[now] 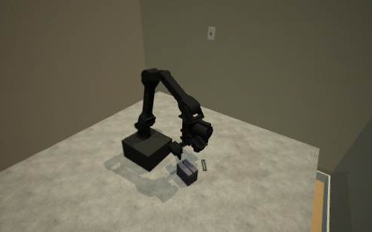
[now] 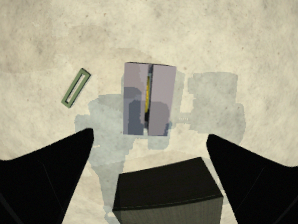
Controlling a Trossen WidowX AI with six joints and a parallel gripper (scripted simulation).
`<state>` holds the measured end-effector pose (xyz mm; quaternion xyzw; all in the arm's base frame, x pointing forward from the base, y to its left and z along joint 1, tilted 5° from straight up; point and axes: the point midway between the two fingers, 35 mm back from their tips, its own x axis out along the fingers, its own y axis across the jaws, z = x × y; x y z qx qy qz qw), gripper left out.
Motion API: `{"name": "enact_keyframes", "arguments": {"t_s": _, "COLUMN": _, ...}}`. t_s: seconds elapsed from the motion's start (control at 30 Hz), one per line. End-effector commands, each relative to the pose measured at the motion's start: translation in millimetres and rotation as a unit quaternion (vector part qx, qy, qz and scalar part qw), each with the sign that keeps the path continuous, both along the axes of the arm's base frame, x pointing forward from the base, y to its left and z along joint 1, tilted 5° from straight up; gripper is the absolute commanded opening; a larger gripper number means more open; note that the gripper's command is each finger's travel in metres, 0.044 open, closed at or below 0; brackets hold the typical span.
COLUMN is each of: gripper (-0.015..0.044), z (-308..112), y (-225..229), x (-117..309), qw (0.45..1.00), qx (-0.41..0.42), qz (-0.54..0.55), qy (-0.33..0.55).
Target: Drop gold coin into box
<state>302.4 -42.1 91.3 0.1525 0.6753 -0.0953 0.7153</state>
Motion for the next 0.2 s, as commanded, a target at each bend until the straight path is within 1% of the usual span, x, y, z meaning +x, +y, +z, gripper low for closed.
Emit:
{"name": "enact_keyframes", "arguments": {"t_s": 0.0, "gripper": 0.044, "z": 3.1, "y": 0.2, "x": -2.0, "qw": 1.0, "qx": 0.001, "qz": 0.003, "qy": 0.004}}
{"name": "enact_keyframes", "arguments": {"t_s": 0.17, "gripper": 0.044, "z": 3.1, "y": 0.2, "x": -2.0, "qw": 1.0, "qx": 0.001, "qz": 0.003, "qy": 0.004}}
